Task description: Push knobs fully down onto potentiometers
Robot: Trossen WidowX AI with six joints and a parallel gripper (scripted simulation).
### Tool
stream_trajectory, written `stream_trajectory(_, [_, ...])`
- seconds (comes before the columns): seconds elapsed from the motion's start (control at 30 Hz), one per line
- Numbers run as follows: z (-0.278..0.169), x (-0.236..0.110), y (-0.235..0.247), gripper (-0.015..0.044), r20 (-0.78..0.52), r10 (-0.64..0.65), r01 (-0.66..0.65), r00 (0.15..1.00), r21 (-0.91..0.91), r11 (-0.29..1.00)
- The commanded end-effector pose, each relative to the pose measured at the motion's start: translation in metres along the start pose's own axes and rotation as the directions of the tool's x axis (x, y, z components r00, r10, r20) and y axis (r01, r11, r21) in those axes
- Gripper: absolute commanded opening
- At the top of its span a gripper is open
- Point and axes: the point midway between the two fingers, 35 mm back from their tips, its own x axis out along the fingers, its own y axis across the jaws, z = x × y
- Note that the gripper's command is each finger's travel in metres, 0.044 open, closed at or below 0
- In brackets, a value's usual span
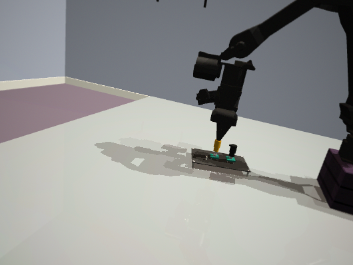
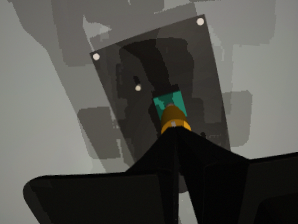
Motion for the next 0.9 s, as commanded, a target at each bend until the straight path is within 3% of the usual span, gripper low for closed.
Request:
stream_trajectory(0.0, [0.0011, 0.0066, -0.0005, 0.0000, -0.001, -0.004, 0.004, 1.000, -0.001, 1.000])
stream_trajectory(0.87, [0.0011, 0.0115, -0.0006, 0.0000, -0.001, -0.004, 0.004, 1.000, -0.001, 1.000])
